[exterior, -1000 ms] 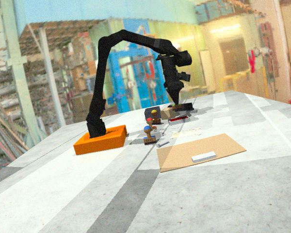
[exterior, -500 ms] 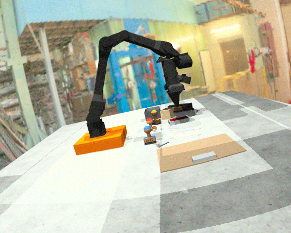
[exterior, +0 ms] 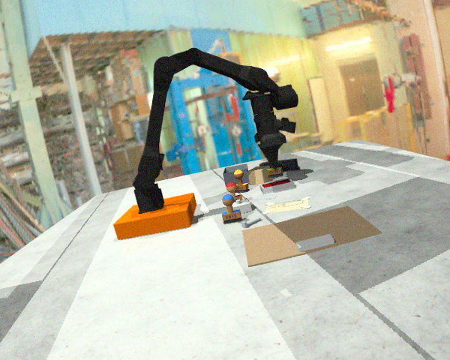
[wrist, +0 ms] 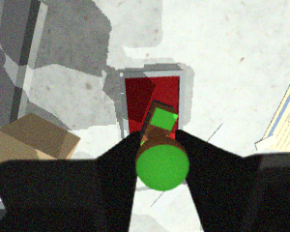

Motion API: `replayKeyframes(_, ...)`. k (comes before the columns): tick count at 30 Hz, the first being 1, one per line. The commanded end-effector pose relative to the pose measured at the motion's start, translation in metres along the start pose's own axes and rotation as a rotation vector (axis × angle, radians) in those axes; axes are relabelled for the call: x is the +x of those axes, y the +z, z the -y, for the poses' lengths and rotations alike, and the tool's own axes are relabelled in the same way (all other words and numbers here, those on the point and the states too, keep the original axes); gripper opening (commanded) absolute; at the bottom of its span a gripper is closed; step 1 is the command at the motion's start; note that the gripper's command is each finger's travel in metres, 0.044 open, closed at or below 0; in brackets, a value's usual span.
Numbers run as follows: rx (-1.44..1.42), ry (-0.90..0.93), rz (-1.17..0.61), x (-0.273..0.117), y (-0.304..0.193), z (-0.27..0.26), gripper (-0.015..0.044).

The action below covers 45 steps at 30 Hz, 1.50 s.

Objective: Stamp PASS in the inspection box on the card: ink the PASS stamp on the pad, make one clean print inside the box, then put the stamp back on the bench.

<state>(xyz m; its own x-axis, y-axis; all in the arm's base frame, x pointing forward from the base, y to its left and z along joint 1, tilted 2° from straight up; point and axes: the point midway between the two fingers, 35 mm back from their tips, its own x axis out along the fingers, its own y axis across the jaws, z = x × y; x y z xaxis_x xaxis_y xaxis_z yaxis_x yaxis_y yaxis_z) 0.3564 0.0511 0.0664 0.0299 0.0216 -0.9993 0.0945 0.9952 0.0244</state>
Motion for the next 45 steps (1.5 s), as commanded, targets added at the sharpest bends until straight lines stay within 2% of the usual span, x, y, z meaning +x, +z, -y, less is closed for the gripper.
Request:
replayKeyframes(1,0.005,-0.001,-0.004,0.004,-0.001,0.0,0.0)
replayKeyframes(45,-0.001,-0.001,-0.004,0.022,-0.002,0.0,0.0)
